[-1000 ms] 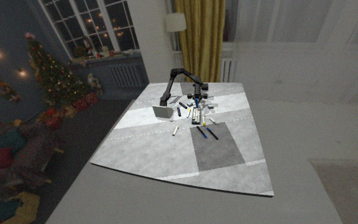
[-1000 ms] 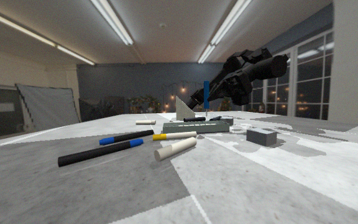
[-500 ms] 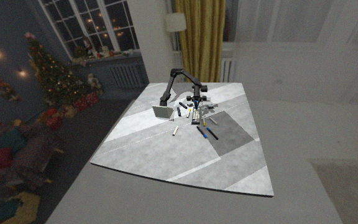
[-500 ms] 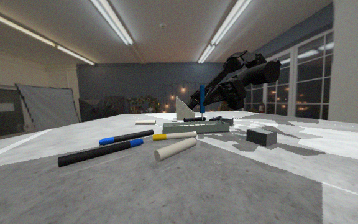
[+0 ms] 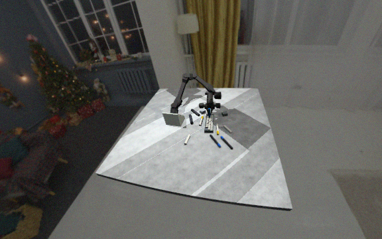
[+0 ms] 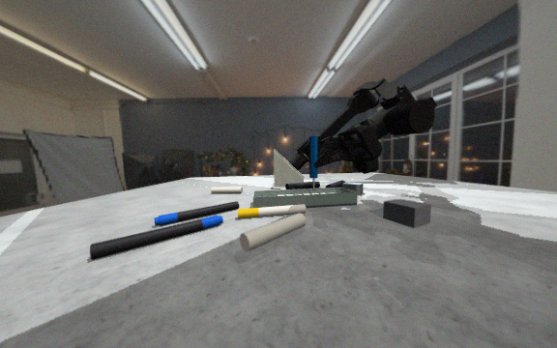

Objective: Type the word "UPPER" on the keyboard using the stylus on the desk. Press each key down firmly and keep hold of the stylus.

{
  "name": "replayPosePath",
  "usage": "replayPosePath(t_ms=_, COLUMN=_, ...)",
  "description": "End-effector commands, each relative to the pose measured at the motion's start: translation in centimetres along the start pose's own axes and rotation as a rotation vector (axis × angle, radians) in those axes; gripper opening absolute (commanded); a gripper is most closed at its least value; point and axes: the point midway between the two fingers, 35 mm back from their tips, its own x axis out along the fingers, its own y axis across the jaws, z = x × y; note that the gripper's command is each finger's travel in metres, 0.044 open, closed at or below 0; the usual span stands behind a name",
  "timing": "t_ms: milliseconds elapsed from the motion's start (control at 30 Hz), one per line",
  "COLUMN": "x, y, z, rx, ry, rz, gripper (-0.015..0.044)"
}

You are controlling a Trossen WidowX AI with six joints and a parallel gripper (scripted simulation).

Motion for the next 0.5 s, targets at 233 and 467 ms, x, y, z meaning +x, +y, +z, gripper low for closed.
replayPosePath(t_ms=233, x=0.38, y=-0.01, z=0.54, rx=0.005, ry=-0.001, rz=0.0, gripper=0.0081)
replayPosePath(t_ms=467, x=0.49, y=-0.01, z=0.74, rx=0.005, ry=-0.001, rz=0.0, gripper=0.0081)
